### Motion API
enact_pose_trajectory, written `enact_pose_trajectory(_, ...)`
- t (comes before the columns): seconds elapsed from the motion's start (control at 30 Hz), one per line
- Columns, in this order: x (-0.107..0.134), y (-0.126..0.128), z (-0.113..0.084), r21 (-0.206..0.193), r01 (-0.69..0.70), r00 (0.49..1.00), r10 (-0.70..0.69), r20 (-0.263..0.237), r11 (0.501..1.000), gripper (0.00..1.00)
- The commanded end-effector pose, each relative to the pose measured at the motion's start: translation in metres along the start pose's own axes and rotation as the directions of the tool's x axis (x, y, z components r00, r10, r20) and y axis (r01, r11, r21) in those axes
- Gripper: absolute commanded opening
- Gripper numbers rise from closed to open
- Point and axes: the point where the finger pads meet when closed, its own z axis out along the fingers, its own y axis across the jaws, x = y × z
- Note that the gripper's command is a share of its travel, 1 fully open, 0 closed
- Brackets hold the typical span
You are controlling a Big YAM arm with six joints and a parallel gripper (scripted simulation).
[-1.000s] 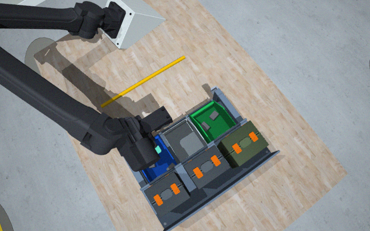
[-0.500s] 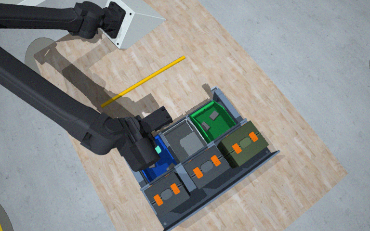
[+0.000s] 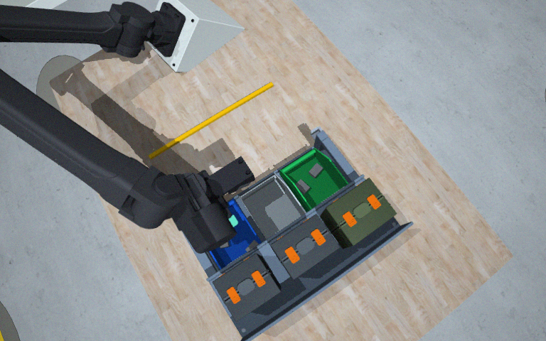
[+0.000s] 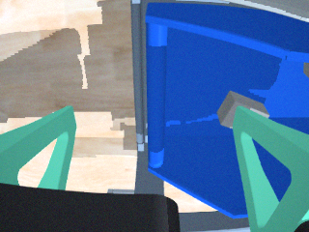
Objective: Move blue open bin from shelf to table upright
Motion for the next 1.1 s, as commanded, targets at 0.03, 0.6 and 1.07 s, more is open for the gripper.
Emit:
enact_pose_trajectory(0.03, -0.0028, -0.0143, -0.0091, 0.037, -0.003, 1.000, 0.003, 0.003, 0.999, 0.90)
enact_pose_trajectory(0.6, -0.0009, -0.0211, -0.0134, 0.049, -0.013, 1.000, 0.013, 0.004, 0.999, 0.90)
enact_pose_trajectory(1.07, -0.0009, -0.0211, -0.0134, 0.049, -0.013, 1.000, 0.013, 0.004, 0.999, 0.90)
